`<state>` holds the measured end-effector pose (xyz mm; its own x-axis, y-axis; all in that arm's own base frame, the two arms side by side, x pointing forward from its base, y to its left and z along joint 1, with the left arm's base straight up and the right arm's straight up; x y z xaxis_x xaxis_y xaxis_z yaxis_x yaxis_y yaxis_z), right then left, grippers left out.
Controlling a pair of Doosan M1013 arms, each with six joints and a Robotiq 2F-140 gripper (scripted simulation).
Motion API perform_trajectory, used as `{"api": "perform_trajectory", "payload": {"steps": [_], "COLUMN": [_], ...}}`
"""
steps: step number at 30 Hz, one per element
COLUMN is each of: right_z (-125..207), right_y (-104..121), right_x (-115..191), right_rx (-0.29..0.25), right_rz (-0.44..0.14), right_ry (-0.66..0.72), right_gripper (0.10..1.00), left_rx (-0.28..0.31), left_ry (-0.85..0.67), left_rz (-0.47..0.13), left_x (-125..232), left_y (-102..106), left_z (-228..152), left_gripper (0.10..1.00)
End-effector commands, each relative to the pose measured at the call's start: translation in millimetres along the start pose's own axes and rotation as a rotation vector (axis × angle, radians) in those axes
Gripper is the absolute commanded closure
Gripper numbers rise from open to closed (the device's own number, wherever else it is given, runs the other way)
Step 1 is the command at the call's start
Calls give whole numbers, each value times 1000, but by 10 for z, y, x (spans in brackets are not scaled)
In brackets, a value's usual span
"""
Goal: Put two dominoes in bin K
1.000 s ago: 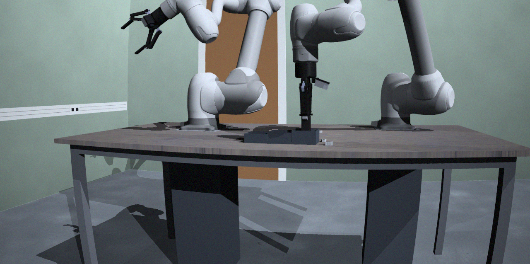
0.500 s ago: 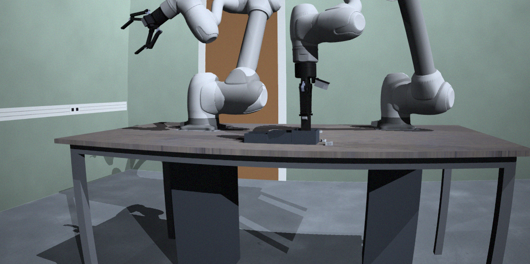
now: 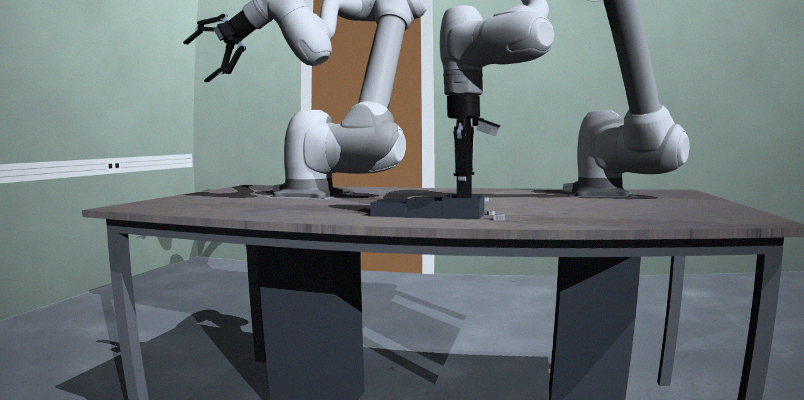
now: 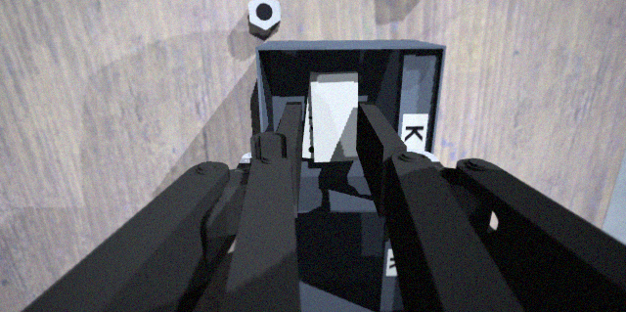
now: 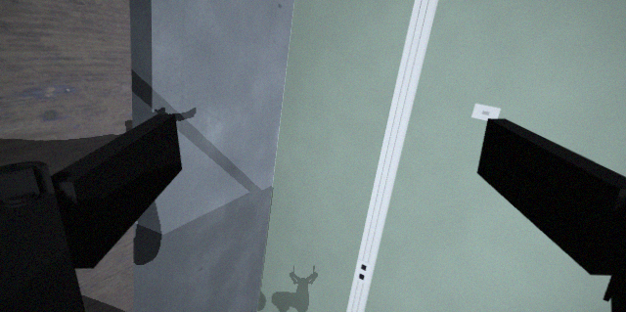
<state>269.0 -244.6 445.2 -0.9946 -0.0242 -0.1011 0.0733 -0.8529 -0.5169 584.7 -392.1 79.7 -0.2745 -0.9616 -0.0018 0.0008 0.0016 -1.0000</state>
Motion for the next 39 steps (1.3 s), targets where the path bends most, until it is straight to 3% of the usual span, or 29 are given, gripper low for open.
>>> {"api": "perform_trajectory", "payload": {"steps": [1,27,30,39], "right_z": [9,9,9,9], "right_y": [4,4,4,4], "right_x": [10,10,10,10], "right_rx": [3,3,3,3], "right_rz": [3,3,3,3], "right_ry": [-3,-3,-3,-3], "right_gripper": [98,98,98,98], "left_rx": [1,2,2,-1], "left_ry": [2,2,2,2], "left_rz": [-5,-6,-6,-4], "left_x": [44,42,42,35], "left_y": [-10,-331,-477,-458], "left_z": [15,11,12,-6], "left_gripper": [825,825,825,825]}}
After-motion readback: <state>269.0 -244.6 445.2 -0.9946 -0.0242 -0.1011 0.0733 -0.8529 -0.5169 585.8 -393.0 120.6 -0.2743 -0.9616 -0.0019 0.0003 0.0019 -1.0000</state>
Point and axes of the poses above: on each arm, the point where the finger pads meet when closed, its own y axis out along the fingers, its own z axis across the jaws, x = y × z, the point moved 2 cm from there along -y, back along the fingers, and after that the axes turned 13 degrees about y, right-handed, at the moved point
